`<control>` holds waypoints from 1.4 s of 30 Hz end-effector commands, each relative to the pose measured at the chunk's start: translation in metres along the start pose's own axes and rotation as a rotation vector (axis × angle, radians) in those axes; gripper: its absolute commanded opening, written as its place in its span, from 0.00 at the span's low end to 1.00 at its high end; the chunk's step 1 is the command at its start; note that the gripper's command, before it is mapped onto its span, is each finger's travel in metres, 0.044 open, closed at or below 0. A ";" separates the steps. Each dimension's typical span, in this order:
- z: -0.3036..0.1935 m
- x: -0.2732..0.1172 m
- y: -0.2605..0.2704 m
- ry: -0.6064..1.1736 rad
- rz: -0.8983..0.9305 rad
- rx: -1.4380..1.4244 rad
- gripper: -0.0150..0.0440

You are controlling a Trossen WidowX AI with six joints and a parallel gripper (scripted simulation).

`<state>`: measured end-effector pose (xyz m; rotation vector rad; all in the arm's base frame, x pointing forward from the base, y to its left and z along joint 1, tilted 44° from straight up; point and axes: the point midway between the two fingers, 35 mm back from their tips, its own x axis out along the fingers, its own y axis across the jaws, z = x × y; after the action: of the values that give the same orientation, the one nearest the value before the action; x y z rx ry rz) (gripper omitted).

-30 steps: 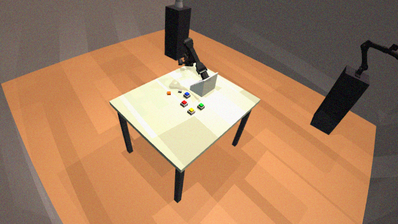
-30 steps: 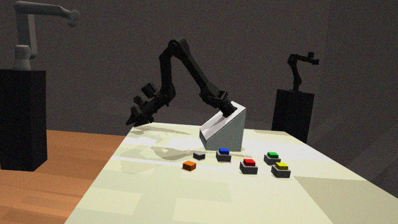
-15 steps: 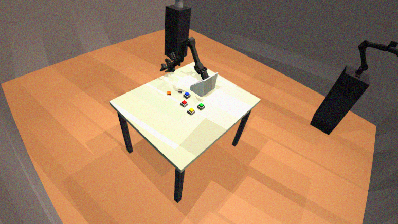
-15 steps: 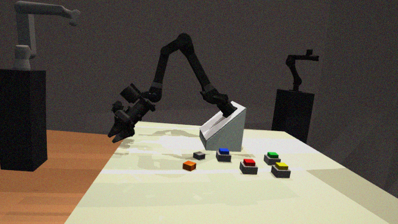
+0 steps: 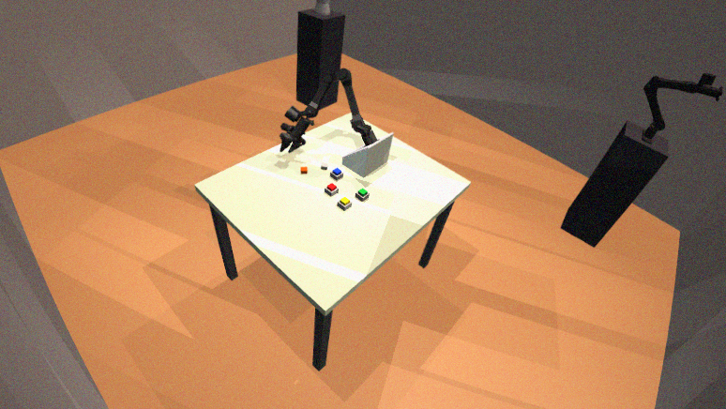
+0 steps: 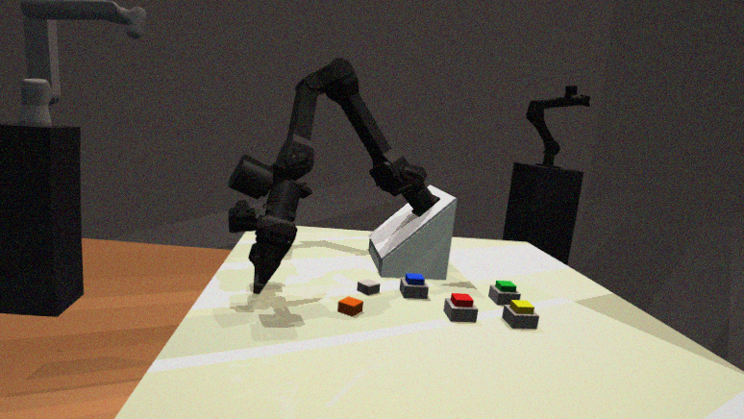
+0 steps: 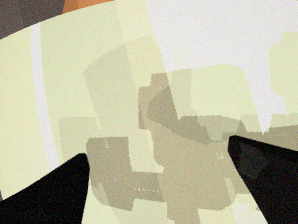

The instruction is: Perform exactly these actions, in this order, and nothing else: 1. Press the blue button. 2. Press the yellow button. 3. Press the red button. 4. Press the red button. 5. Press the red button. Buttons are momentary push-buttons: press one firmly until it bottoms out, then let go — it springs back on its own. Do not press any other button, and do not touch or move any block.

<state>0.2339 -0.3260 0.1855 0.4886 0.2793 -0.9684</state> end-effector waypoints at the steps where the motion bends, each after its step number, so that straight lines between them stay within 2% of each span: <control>1: -0.058 0.002 0.029 0.182 -0.016 -0.054 0.93; 11: -0.177 -0.039 0.072 0.531 -0.089 -0.334 0.93; 19: -0.240 -0.093 0.074 0.690 -0.173 -0.684 0.93; 25: -0.262 -0.133 0.064 0.717 -0.236 -0.996 0.93; 31: -0.265 -0.166 0.055 0.653 -0.279 -1.314 0.93; 39: -0.264 -0.170 0.055 0.639 -0.283 -1.353 0.93; 42: -0.270 -0.154 0.046 0.641 -0.280 -1.352 0.80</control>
<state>0.1880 -0.0441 0.0454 -0.5172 1.4690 -0.6583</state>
